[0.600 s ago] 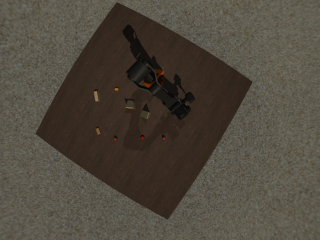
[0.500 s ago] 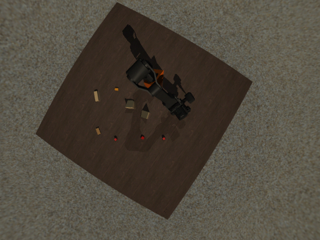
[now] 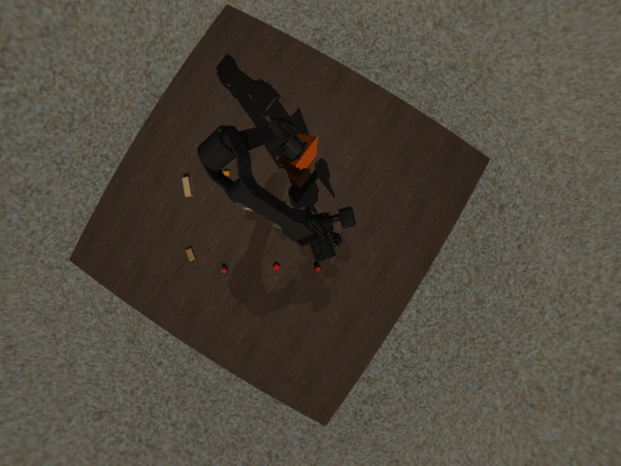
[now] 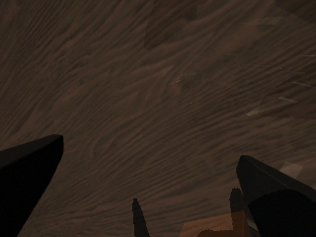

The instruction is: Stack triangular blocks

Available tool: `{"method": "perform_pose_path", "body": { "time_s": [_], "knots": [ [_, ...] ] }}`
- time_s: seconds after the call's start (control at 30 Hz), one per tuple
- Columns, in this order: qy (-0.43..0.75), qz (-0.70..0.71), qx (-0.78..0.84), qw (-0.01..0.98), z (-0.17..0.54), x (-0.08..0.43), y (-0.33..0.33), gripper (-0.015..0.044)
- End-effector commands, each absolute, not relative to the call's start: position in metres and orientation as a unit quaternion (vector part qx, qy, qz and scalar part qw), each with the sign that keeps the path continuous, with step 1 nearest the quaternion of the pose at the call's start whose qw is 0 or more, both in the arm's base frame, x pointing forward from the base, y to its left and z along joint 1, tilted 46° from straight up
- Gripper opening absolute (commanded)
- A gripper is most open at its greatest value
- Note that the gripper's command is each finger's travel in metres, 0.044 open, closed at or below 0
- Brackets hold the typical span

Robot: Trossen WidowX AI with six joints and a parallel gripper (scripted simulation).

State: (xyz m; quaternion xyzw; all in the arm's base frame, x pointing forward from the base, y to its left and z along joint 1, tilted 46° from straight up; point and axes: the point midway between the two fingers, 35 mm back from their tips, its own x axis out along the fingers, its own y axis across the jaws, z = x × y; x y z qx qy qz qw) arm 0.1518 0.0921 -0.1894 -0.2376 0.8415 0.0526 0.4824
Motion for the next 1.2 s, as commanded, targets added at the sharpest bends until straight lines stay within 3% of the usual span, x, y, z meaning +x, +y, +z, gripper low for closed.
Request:
{"method": "perform_pose_path", "body": {
  "time_s": [0.0, 0.57, 1.17],
  "knots": [
    [0.846, -0.001, -0.239, 0.476, -0.167, 0.177, 0.072, 0.0440],
    [0.853, -0.211, -0.314, 0.361, 0.006, 0.261, -0.076, 0.0440],
    [0.852, -0.213, -0.316, 0.358, 0.004, 0.256, -0.092, 0.0440]
  ]
}}
